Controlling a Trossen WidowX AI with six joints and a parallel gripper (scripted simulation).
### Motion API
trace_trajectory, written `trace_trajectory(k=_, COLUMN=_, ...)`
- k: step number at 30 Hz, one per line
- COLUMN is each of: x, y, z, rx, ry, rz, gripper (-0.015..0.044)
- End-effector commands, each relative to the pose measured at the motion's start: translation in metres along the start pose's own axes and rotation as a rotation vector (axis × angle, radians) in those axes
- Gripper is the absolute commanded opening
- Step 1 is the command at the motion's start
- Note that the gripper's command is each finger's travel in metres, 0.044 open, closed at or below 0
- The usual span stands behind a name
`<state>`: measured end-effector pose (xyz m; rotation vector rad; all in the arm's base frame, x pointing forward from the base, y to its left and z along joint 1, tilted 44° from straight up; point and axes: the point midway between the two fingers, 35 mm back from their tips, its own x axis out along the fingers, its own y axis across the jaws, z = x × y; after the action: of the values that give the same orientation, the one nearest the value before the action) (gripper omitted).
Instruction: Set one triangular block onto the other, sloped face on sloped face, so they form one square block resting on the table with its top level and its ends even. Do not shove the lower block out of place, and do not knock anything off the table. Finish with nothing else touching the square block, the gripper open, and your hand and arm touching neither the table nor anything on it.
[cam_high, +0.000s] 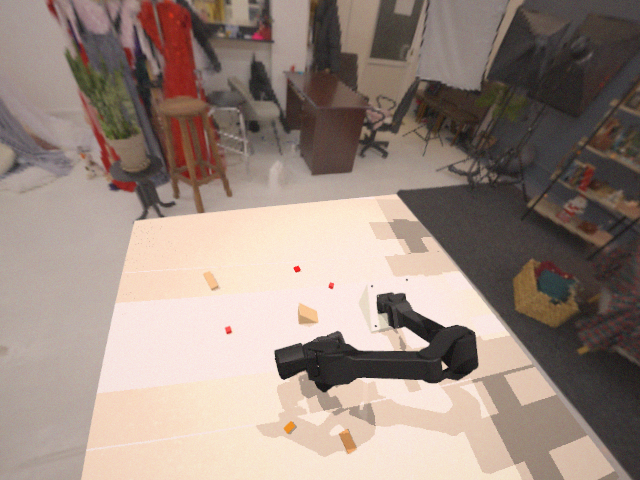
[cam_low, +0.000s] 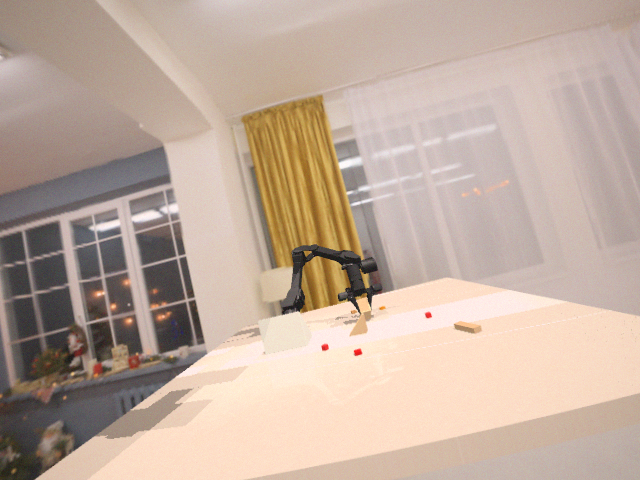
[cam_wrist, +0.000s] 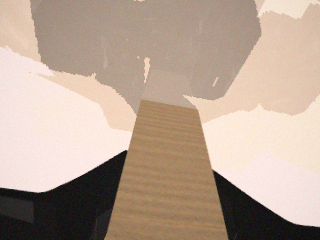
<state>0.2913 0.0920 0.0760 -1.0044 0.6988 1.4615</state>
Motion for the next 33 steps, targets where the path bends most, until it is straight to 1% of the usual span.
trace_trajectory(k=1, x=-0.004, y=0.0, z=0.006, rx=0.003, ry=0.092, rz=-0.003, gripper=0.0)
trace_trajectory(k=20, x=-0.011, y=0.0, z=0.041, rx=0.006, ry=0.581, rz=-0.004, gripper=0.0)
trace_trajectory(k=21, x=-0.011, y=0.0, z=0.037, rx=0.004, ry=0.514, rz=-0.005, gripper=0.0026)
trace_trajectory(k=33, x=-0.011, y=0.0, z=0.037, rx=0.004, ry=0.514, rz=-0.005, gripper=0.0341)
